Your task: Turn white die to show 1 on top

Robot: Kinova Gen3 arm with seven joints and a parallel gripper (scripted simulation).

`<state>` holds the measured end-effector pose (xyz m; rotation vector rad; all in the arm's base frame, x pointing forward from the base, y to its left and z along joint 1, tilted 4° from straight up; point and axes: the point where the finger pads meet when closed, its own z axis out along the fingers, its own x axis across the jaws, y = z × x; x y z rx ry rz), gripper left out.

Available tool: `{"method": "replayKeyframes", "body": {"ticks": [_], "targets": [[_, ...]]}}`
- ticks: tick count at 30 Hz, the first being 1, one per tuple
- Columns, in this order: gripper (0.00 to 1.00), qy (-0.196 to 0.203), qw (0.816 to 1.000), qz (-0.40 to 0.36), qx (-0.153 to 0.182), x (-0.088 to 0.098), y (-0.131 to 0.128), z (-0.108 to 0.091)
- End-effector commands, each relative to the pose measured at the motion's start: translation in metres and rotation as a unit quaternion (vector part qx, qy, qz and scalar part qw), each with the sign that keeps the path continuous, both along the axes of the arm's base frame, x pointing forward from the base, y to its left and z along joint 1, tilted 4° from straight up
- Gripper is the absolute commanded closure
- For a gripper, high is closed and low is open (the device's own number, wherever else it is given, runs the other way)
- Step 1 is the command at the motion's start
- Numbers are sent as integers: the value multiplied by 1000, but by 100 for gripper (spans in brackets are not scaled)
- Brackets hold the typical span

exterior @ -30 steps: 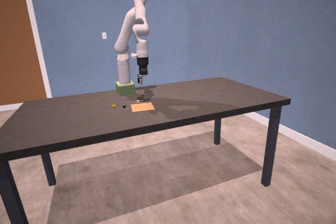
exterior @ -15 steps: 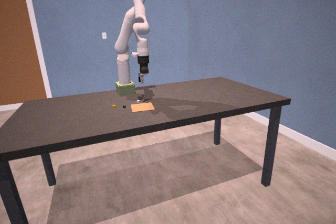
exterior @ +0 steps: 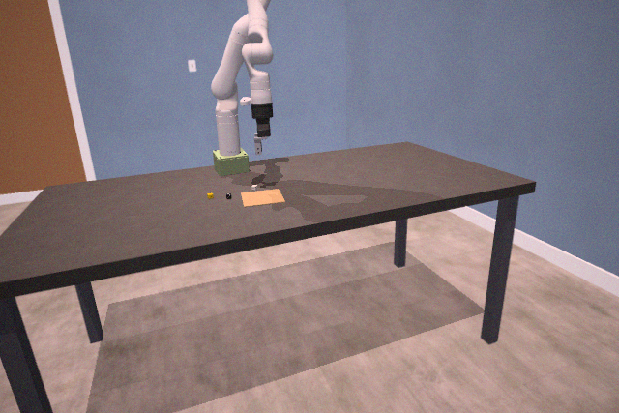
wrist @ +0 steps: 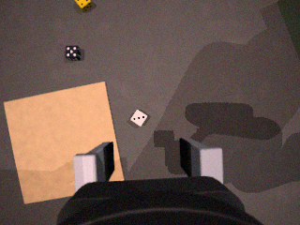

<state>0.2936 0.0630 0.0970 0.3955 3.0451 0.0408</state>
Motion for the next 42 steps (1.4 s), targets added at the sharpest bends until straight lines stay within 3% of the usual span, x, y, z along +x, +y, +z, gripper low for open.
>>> {"method": "replayKeyframes", "body": {"ticks": [1,6,10,34,38,42], "targets": [[0,3,997,-76,-1,-1,-11,-4],[0,2,971,-239,12,0,-22,-9],[0,-1,953,-303,18,1,-26,-10],[0,0,948,-317,19,1,-26,-11],[0,2,938,-345,21,-1,-26,-13],[0,7,916,-400,24,-4,-26,-17]]}}
